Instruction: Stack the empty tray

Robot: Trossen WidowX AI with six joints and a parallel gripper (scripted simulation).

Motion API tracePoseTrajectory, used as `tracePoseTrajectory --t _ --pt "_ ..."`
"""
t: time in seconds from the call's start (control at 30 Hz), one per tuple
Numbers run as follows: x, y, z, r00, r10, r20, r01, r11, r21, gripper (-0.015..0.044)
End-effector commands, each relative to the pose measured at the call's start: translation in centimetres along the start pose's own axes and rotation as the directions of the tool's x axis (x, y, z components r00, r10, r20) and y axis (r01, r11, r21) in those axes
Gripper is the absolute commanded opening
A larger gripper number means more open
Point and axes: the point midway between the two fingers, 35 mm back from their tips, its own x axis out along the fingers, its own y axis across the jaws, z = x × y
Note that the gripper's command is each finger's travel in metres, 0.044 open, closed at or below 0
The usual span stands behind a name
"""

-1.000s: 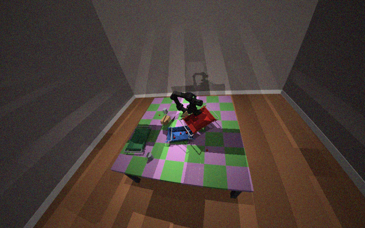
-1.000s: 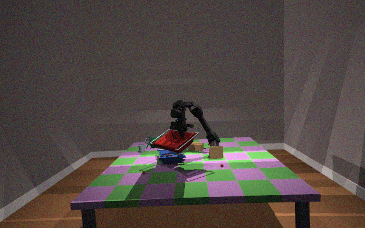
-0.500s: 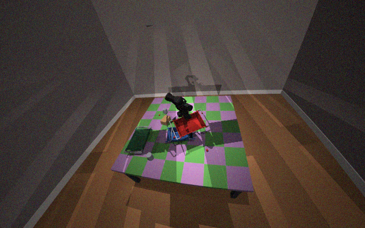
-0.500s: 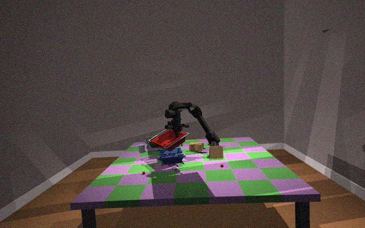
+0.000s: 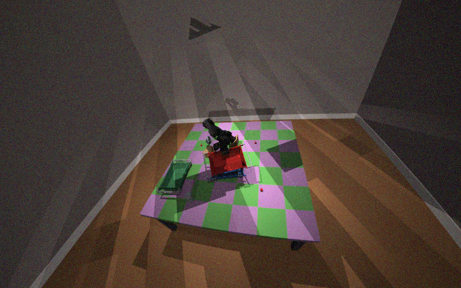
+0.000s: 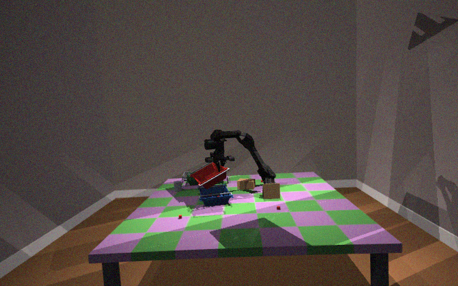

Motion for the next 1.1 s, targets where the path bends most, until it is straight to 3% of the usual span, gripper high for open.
tracePoseTrajectory --t 0.0,1.07 --pt "-0.40 -0.23 0.62 1.000 0.019 0.011 -0.019 1.000 0.011 0.0000" --pt "-0.41 -0.40 1.05 1.000 0.020 0.011 -0.021 1.000 0.011 0.0000"
